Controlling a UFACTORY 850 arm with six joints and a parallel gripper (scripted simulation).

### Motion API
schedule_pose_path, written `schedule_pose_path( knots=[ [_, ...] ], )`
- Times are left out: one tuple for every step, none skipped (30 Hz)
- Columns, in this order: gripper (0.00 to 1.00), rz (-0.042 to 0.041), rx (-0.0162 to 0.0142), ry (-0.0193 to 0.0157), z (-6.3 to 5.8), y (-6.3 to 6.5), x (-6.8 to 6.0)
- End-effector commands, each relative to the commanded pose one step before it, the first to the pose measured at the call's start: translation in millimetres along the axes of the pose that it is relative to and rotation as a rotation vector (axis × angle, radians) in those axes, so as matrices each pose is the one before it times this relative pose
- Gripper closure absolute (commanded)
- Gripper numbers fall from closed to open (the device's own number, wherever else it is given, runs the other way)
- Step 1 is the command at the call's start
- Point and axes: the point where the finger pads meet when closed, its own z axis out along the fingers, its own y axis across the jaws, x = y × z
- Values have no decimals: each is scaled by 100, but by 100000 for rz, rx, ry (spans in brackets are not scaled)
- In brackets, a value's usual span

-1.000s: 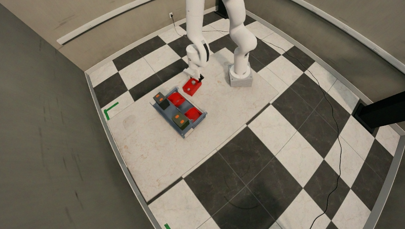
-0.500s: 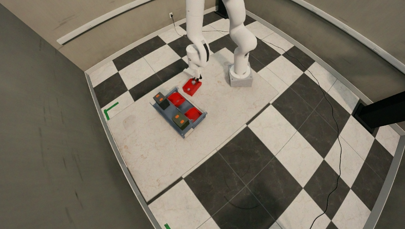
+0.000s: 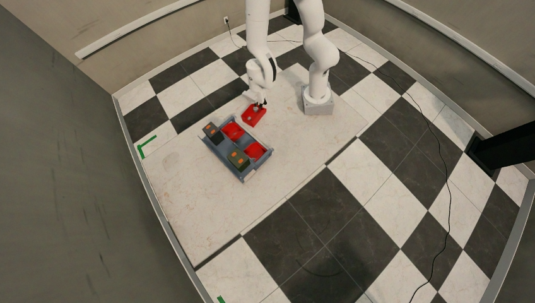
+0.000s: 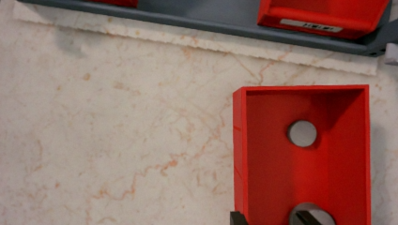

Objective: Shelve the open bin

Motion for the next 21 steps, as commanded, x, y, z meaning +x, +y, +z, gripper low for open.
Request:
schedule_pose_path(
  knots=[
    [71,7,-79,124,-40,40,60],
    [71,0,0,0,0,0,0],
    [71,0,0,0,600,0,0],
    [71,0,0,0,600,0,0],
    [71,0,0,0,600,0,0],
    [71,0,0,0,600,0,0],
    [71,0,0,0,600,0,0],
    [71,0,0,0,0,0,0],
    [71,0,0,0,0,0,0],
    [71,0,0,0,0,0,0],
    [71,0,0,0,0,0,0],
    [71,0,0,0,0,0,0],
    [71,0,0,0,0,0,0],
    [71,0,0,0,0,0,0],
    [71,0,0,0,0,0,0],
    [71,0,0,0,0,0,0],
    [71,0,0,0,0,0,0],
    [71,0,0,0,0,0,0],
    [71,0,0,0,0,0,0],
    [71,-67,823,-131,864,11,12],
    [71,17,-205,31,900,3,-5]
  ],
)
